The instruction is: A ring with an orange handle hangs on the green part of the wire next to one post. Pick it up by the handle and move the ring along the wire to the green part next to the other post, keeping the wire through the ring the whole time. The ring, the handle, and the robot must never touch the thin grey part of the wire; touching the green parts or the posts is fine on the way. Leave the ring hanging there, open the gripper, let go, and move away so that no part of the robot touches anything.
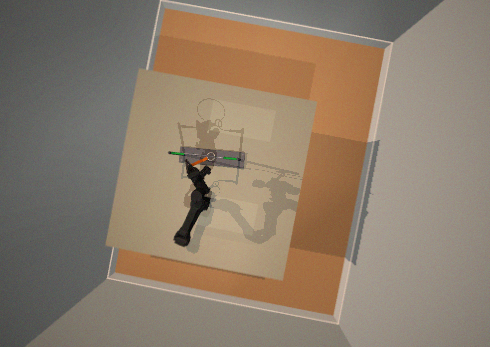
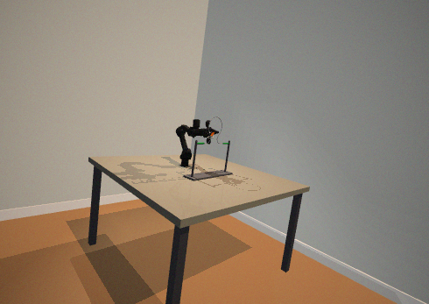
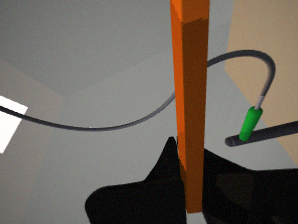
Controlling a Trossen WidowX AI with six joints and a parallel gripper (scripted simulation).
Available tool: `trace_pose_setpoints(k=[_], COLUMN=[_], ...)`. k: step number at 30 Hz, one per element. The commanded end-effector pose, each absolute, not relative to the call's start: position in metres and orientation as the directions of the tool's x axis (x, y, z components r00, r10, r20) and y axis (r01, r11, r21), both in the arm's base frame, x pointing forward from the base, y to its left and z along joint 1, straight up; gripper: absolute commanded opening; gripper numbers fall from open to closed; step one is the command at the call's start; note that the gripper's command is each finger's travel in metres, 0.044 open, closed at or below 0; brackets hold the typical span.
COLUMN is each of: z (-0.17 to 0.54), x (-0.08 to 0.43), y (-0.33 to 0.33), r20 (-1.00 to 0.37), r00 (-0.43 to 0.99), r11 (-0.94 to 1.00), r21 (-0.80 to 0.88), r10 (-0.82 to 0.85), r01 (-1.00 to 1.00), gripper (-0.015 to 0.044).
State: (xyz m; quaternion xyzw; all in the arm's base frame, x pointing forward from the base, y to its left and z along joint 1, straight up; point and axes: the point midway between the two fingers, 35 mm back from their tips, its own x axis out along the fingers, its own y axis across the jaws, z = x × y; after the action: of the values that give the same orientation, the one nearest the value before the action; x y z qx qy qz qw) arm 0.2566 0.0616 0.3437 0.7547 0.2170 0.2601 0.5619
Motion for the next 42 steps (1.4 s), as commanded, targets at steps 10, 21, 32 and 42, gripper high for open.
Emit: trace_pose_setpoints(k=[10,21,32,42], z=[0.379,0.400,0.409,0.409], x=[0.264,0.268,0.268,0.269], y=[0.052,0.039,0.031,0.031], r20=[0.230,0.267,0.261,0.220], r00=[0.807,0.825,0.824,0.822], r11=[-0.462,-0.567,-0.565,-0.495], r21=[0.885,0.820,0.820,0.865], r10=[0.544,0.498,0.502,0.525], r01=[0.058,0.077,0.085,0.085], gripper=[-0.0150,-0.0150,-0.0150,-0.0150])
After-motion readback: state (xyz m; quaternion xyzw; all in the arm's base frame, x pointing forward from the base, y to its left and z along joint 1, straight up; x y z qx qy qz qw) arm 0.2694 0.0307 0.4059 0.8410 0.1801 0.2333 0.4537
